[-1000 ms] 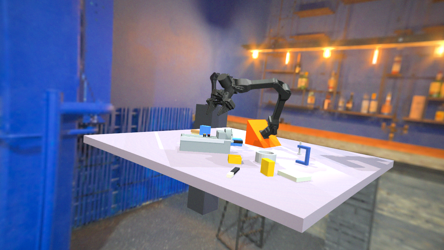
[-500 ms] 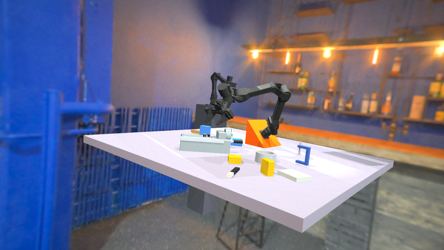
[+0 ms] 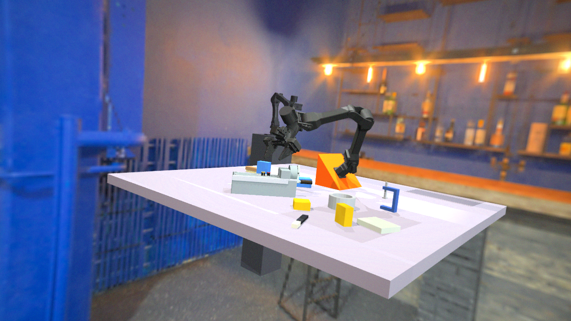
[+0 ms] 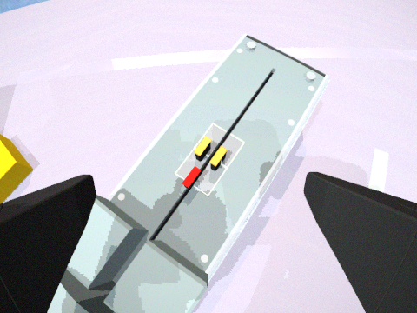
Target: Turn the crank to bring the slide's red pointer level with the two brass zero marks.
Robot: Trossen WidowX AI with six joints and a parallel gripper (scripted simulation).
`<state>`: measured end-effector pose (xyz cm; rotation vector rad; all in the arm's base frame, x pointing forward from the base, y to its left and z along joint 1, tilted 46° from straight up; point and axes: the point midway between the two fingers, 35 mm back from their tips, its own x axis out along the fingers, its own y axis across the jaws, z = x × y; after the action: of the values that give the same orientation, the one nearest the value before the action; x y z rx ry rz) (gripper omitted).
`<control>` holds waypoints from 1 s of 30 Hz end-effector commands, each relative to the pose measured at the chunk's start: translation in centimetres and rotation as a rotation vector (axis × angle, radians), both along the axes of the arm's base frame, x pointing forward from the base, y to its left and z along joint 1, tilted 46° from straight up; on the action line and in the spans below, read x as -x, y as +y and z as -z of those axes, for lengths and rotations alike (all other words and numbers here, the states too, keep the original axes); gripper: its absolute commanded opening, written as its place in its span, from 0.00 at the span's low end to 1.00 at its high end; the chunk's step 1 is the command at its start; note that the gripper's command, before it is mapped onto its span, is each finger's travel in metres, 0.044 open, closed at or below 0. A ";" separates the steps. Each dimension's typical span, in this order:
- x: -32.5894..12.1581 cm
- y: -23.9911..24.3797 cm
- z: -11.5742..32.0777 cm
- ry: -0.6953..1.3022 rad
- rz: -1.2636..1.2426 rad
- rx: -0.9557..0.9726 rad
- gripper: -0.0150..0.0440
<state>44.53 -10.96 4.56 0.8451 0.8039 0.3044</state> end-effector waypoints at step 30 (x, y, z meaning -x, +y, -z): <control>5.8 4.3 -11.3 0.309 0.249 0.041 1.00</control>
<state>39.85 -7.40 15.01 0.9430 0.9664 -0.0127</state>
